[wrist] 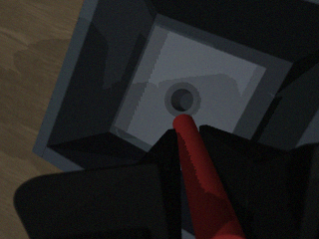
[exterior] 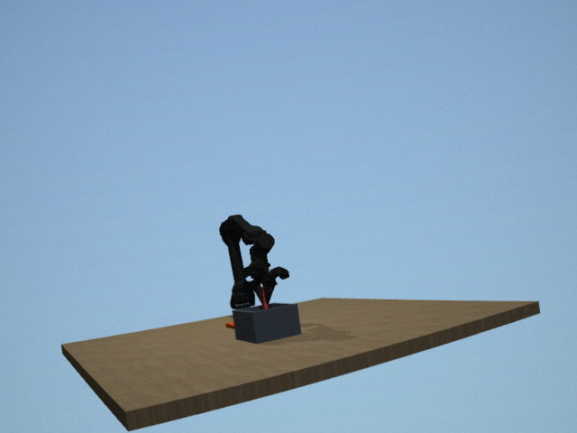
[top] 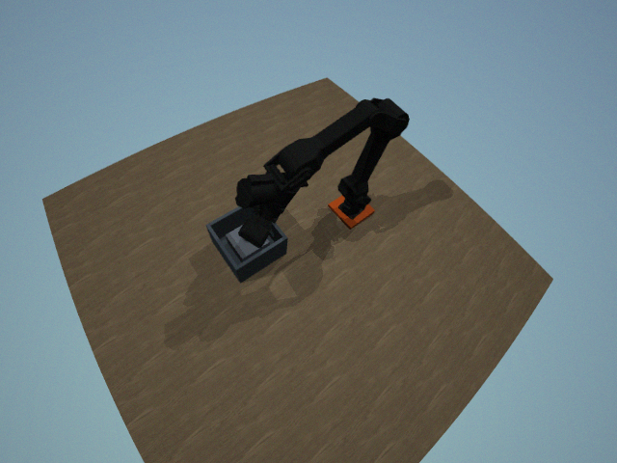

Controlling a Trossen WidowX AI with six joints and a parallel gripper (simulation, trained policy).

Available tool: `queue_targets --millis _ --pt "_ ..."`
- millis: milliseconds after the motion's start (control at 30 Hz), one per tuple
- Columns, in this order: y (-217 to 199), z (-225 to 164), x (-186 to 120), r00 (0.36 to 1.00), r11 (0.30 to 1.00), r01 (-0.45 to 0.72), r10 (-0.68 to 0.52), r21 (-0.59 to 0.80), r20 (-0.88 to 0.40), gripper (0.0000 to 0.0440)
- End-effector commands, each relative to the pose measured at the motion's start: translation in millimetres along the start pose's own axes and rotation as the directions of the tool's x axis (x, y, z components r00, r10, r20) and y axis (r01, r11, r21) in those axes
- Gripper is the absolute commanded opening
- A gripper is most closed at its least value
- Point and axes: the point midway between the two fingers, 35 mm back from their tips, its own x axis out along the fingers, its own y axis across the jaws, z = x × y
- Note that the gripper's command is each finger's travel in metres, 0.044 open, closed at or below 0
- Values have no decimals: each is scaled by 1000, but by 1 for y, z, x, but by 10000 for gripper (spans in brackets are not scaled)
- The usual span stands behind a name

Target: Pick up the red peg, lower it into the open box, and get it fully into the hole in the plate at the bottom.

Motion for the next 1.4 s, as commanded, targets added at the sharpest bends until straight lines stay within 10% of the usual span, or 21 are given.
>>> queue_targets --millis 0,433,700,1367 --pt "1 7 9 1000 1000 9 -9 7 -10 11" --pt "-3 8 40 996 998 66 -66 -8 -67 5" --pt "-5 9 51 990 993 98 -103 -58 -95 168" --pt "19 40 47 984 974 121 -144 -191 -109 170"
